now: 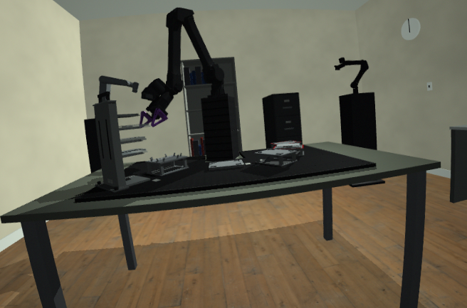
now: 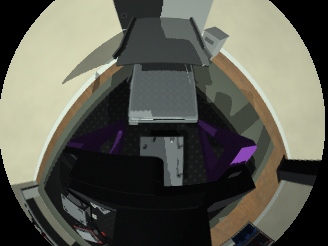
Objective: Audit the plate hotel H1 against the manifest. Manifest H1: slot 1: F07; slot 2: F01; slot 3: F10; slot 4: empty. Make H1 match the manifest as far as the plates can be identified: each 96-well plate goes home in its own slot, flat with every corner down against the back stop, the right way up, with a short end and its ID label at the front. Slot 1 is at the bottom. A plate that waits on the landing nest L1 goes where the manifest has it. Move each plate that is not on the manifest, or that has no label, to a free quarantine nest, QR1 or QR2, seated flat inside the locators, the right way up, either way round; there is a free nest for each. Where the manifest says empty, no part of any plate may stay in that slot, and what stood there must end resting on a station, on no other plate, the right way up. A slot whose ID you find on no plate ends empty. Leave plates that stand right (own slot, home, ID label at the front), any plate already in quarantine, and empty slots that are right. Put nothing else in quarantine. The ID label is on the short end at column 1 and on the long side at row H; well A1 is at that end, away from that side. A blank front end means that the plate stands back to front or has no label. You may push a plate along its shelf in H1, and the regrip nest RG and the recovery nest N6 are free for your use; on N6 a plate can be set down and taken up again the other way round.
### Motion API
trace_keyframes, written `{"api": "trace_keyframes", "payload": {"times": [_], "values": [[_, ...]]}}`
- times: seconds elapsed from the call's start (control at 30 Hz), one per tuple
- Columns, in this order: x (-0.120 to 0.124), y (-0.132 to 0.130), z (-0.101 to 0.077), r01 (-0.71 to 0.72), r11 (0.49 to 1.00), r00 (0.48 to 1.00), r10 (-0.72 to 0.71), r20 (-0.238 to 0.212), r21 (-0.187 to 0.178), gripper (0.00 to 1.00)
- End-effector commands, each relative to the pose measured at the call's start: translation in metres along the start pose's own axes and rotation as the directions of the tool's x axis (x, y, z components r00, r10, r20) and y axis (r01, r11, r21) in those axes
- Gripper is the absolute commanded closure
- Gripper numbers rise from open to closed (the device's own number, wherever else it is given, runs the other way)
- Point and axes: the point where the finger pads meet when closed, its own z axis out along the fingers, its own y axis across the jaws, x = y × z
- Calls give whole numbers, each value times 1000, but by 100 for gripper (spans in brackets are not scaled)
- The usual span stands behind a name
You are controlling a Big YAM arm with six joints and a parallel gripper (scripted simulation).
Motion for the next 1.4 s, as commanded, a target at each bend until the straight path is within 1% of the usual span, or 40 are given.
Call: {"api": "trace_keyframes", "payload": {"times": [0.0, 0.13, 0.6, 0.7, 1.17, 1.27, 1.37], "values": [[-21, -5, -9, -8, 1000, 998, 8, 62, 8, 0], [-19, -6, -11, -8, 1000, 998, 7, 63, 9, 0], [-1, -5, -27, 6, 1000, 998, -7, 60, 9, 0], [-2, -5, -28, 8, 1000, 998, -9, 63, 8, 0], [18, -6, -45, 5, 1000, 998, -6, 58, 10, 0], [18, -4, -45, 9, 1000, 998, -9, 60, 7, 0], [23, -6, -50, 5, 1000, 998, -6, 57, 10, 0]]}}
